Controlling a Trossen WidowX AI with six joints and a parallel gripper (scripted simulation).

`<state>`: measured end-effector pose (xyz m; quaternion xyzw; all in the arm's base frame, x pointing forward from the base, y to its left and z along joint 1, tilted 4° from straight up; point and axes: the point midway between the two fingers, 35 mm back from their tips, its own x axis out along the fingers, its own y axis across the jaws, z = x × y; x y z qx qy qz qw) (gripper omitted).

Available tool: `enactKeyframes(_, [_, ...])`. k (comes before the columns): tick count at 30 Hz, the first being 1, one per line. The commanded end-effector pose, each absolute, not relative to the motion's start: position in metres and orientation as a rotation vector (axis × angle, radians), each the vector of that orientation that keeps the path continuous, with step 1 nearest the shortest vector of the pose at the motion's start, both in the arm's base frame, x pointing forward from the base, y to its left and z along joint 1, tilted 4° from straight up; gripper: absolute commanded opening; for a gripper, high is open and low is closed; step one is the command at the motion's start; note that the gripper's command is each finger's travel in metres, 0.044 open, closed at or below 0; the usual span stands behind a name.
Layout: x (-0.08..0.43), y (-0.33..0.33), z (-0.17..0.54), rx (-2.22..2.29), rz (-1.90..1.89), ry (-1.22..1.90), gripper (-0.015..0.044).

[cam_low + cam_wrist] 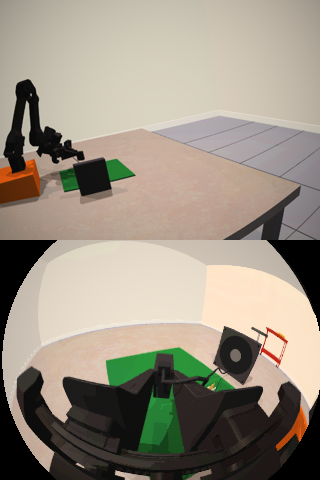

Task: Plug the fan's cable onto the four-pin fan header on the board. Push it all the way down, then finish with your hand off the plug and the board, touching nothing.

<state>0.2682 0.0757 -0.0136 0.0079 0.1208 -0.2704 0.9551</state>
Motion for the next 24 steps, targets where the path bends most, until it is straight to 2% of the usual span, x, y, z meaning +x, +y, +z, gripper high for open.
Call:
enactKeyframes(1, [0.268, 0.076, -0.017, 0.02, -0.552, 0.239, 0.0])
enactKeyframes(24, [0.267, 0.076, -0.037, 0.019, -0.552, 0.24, 0.0])
